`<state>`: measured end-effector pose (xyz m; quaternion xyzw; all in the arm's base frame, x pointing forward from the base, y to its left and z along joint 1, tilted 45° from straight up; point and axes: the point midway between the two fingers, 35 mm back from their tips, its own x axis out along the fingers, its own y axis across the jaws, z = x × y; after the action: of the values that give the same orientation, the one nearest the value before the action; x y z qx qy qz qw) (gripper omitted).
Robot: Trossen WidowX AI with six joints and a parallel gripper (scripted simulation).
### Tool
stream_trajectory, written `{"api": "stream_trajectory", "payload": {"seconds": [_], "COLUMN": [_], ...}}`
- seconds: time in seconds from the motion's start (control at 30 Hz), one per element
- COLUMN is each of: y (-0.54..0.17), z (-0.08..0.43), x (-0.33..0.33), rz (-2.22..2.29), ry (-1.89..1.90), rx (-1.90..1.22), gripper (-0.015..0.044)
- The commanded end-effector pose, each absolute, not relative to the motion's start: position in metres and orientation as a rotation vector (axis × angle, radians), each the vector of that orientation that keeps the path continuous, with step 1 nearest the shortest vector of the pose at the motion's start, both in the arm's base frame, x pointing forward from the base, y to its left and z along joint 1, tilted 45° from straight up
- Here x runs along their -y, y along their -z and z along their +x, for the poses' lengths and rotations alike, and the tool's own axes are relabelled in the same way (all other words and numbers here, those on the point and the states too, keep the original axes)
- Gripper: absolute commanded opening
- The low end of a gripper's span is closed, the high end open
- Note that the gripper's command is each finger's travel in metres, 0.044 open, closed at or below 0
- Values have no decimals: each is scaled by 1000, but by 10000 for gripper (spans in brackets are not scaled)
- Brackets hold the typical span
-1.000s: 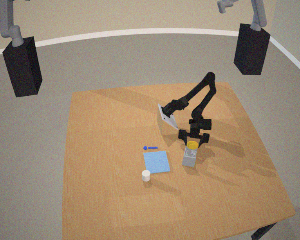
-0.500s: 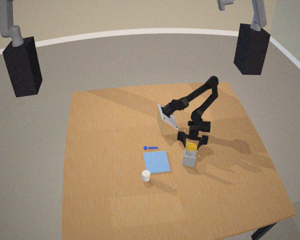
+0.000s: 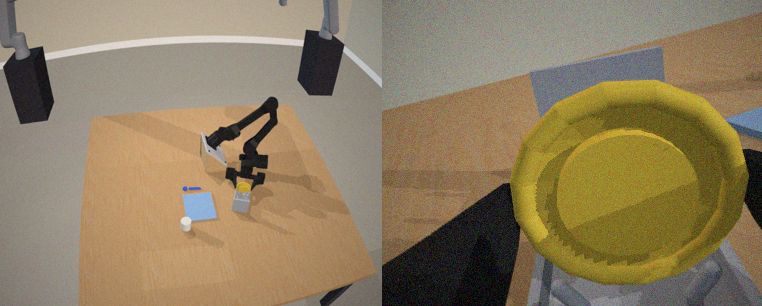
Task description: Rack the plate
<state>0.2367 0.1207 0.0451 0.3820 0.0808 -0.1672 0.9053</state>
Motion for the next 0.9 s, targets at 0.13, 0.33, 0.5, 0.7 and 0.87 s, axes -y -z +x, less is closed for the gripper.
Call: {"api": "stream_trajectory", "payload": {"seconds": [0.13,0.33,0.5,0.7,0.87], "y": [-45,-45,-59,-90,-117], "z": [237,237,241,247,250], "x": [-121,-121,-112,-86,-62], "rz": [789,789,790,790,783], "ry": [345,345,353,361,356], "rx": [-167,-167,-176,-184,-176], "gripper": [400,400,400,400,400]}}
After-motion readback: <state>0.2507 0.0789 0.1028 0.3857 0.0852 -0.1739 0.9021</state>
